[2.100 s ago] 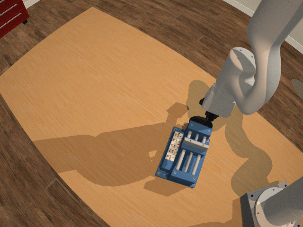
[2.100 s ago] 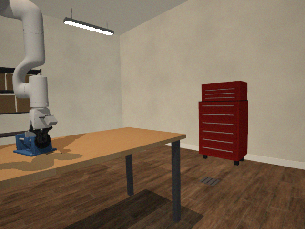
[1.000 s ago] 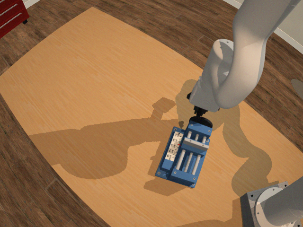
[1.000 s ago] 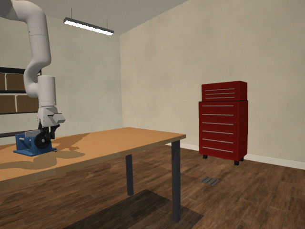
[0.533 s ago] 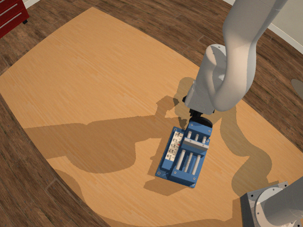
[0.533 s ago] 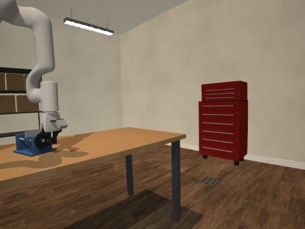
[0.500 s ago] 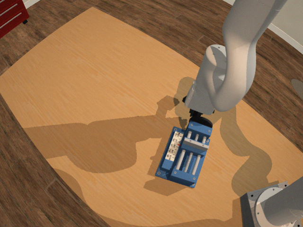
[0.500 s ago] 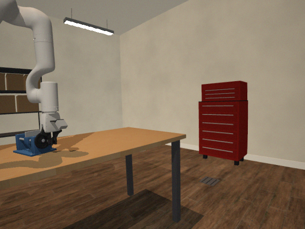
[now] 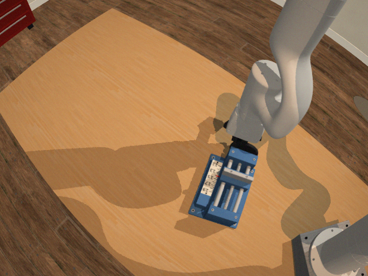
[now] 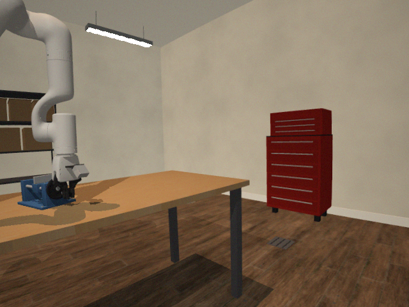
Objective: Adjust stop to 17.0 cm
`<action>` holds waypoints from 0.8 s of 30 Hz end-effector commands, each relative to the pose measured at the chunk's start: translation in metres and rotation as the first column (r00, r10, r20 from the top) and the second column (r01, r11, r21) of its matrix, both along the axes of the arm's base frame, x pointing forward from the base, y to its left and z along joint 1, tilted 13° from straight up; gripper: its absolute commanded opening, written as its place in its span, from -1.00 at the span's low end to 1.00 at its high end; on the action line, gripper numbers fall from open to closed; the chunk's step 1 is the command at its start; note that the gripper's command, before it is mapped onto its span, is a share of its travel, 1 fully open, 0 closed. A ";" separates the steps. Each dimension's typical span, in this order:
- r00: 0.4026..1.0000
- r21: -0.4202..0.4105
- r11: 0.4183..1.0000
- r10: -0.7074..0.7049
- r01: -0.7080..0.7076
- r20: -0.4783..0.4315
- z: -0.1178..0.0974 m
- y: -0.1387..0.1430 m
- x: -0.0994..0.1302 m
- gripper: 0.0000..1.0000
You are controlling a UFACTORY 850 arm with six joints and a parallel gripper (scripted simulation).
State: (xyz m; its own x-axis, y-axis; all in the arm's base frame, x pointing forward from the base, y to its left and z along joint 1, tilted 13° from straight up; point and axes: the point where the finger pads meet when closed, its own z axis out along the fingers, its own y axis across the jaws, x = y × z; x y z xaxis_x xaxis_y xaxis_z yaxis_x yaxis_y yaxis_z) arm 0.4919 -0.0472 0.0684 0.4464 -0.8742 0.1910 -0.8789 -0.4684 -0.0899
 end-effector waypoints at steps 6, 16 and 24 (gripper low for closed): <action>1.000 -0.005 1.000 0.000 0.000 0.010 -0.007 -0.006 -0.007 -0.88; 1.000 -0.004 1.000 0.000 0.000 0.010 -0.010 -0.012 -0.018 -0.88; 1.000 -0.004 1.000 0.000 0.000 0.010 0.003 -0.022 -0.044 -0.88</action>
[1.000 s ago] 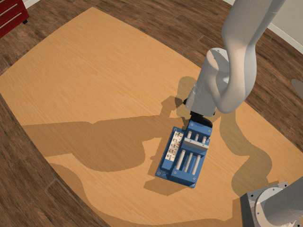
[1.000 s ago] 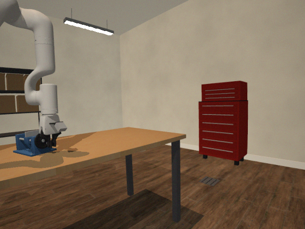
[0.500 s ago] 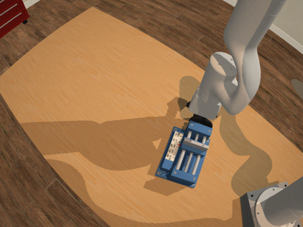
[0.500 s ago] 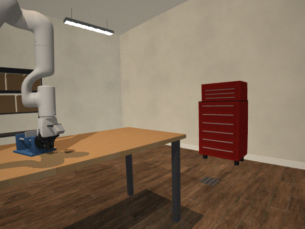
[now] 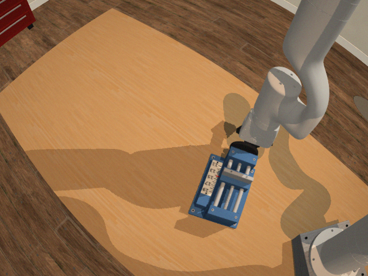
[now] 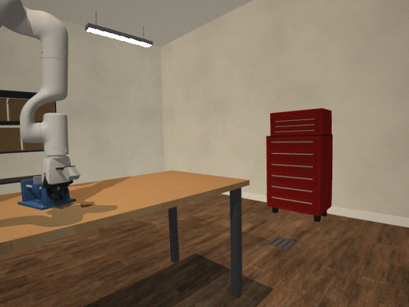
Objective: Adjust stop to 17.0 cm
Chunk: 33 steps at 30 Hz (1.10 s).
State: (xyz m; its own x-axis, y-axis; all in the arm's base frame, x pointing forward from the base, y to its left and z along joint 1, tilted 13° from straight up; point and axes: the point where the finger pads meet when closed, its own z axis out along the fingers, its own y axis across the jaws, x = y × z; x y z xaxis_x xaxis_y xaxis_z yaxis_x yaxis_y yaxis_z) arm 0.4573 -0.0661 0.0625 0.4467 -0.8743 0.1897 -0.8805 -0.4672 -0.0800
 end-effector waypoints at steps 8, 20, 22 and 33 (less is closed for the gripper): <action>1.000 -0.001 1.000 0.002 -0.002 0.019 0.019 -0.003 -0.014 -0.88; 1.000 -0.001 1.000 0.002 -0.002 0.019 0.034 0.000 -0.015 -0.88; 1.000 -0.001 1.000 0.002 -0.002 0.019 0.034 0.000 -0.015 -0.88; 1.000 -0.001 1.000 0.002 -0.002 0.019 0.047 0.005 -0.010 -0.88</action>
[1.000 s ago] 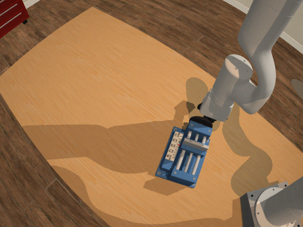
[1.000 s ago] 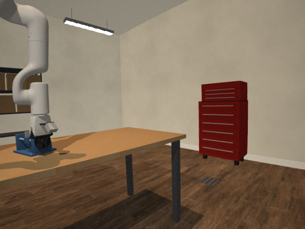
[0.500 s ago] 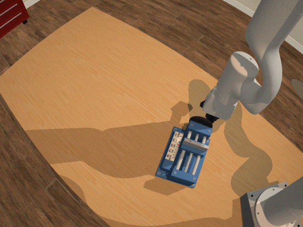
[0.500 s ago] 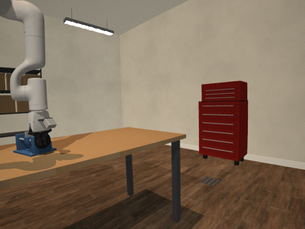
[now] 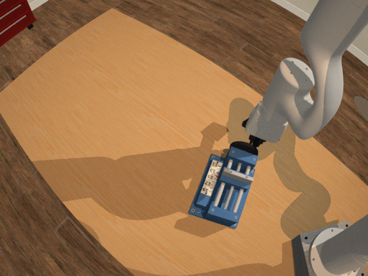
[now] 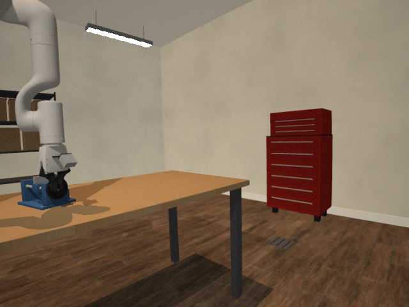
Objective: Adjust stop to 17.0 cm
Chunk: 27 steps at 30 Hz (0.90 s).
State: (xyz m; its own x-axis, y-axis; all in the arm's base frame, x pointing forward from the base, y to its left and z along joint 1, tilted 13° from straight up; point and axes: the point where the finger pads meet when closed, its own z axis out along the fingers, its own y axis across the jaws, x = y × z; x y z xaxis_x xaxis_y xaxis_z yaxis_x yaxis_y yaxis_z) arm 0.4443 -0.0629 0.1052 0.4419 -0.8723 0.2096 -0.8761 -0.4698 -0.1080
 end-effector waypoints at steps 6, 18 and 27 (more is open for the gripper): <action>1.000 0.004 1.000 -0.001 0.001 -0.015 0.009 0.005 0.007 -0.88; 1.000 0.004 1.000 -0.001 0.001 -0.015 -0.007 0.024 0.051 -0.88; 1.000 0.004 1.000 -0.001 0.001 -0.015 -0.022 0.021 0.053 -0.88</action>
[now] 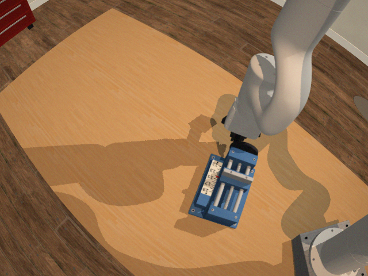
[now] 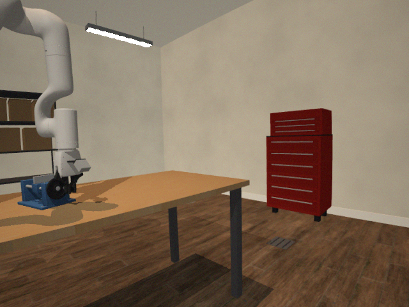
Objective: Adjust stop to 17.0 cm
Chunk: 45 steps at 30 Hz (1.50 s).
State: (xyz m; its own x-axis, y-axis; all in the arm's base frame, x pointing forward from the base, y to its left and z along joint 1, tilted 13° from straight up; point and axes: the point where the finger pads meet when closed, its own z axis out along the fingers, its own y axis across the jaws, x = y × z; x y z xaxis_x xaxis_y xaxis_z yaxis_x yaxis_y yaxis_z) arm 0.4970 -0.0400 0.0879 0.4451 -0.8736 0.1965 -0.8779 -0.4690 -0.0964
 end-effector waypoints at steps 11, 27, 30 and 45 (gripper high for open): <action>1.000 -0.003 1.000 -0.001 0.001 0.001 -0.018 -0.007 -0.004 -0.88; 1.000 -0.002 1.000 -0.001 0.001 0.001 -0.027 -0.014 -0.015 -0.88; 1.000 -0.003 1.000 -0.001 0.001 0.001 -0.028 -0.015 -0.015 -0.88; 1.000 -0.002 1.000 -0.001 0.001 0.001 -0.027 -0.025 -0.036 -0.88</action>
